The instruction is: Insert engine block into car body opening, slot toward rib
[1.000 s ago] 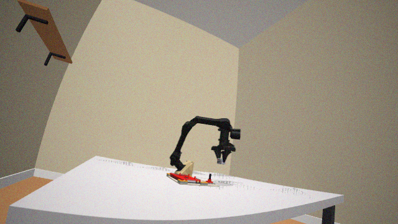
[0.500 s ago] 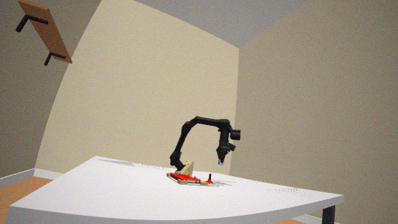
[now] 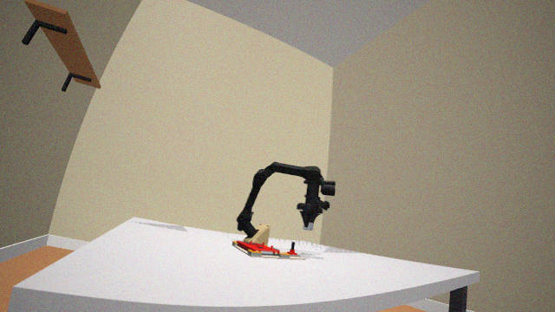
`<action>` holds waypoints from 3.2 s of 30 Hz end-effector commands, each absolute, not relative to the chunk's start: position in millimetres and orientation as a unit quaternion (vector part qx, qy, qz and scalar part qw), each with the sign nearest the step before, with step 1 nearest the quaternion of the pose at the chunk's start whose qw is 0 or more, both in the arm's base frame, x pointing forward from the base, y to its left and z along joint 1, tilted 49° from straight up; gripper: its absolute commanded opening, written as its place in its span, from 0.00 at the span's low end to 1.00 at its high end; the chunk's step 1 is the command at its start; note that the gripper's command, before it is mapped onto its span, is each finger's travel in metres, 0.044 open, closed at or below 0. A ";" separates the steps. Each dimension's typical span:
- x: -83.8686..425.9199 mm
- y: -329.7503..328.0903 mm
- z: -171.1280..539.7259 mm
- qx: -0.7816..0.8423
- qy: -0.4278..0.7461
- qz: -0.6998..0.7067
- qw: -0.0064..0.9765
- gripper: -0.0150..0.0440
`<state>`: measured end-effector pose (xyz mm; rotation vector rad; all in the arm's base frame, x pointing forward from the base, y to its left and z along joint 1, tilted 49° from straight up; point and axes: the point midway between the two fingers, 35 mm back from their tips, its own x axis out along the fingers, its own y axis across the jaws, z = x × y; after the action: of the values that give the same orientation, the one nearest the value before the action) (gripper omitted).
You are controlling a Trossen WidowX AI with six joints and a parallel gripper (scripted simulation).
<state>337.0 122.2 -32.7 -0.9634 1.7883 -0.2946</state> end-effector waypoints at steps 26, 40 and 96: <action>337.3 119.6 -34.6 -0.101 0.592 -0.467 0.650 0.25; 337.0 118.2 -36.0 0.058 0.462 -0.595 0.655 0.25; 323.1 46.3 -102.5 0.241 0.273 -0.702 0.612 0.25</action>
<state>324.2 50.0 -98.3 0.5633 0.6263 -1.6258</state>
